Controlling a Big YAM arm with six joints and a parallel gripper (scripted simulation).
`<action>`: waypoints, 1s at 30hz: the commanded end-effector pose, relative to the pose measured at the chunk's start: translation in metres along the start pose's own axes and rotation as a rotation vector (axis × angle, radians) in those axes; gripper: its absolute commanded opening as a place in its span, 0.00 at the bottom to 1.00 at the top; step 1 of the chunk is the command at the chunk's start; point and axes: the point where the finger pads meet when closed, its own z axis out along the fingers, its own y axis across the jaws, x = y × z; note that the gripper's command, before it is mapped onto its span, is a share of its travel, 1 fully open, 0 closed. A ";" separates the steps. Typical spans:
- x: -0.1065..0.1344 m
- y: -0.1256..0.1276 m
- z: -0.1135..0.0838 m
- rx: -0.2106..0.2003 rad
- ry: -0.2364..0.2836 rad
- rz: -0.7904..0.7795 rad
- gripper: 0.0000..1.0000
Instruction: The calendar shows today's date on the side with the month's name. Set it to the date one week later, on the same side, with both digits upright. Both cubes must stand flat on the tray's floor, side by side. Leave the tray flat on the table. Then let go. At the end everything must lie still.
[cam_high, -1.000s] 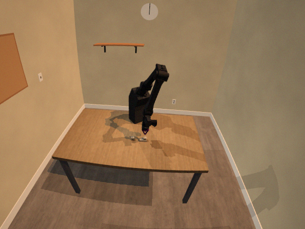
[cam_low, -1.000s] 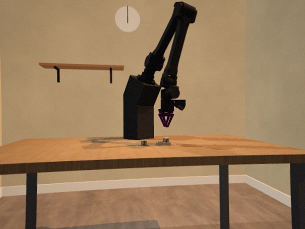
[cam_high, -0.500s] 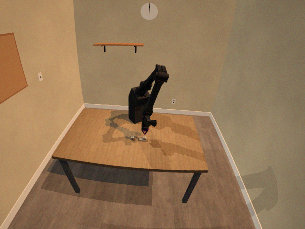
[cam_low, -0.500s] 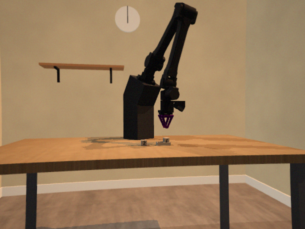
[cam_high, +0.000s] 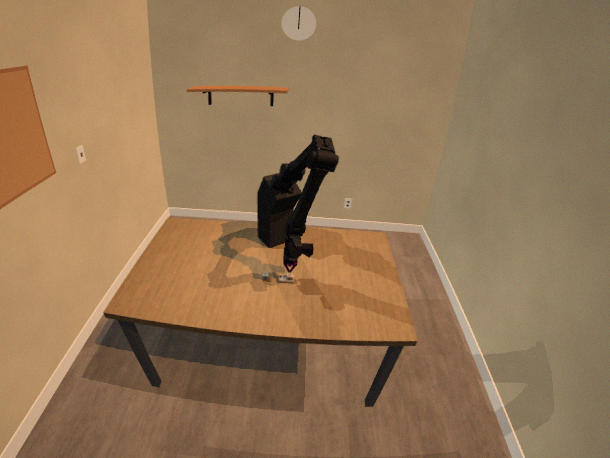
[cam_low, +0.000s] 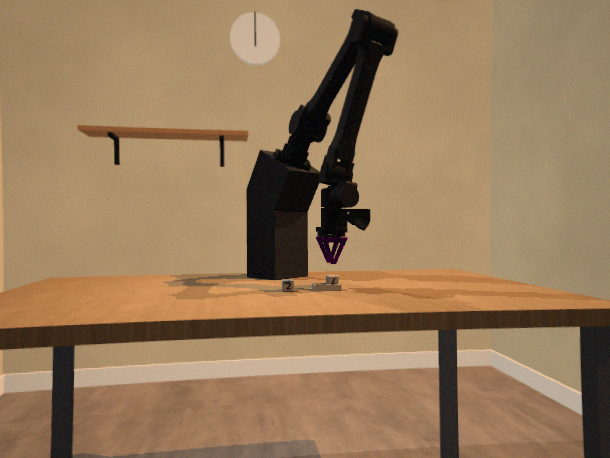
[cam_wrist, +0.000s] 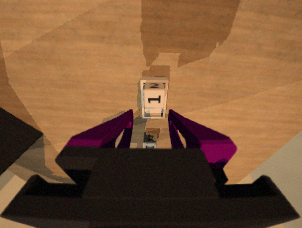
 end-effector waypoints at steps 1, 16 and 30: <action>-0.005 -0.005 0.008 0.013 -0.008 -0.002 0.45; -0.002 -0.006 0.023 0.015 -0.005 0.002 0.45; -0.005 -0.008 0.026 0.017 -0.008 -0.002 0.45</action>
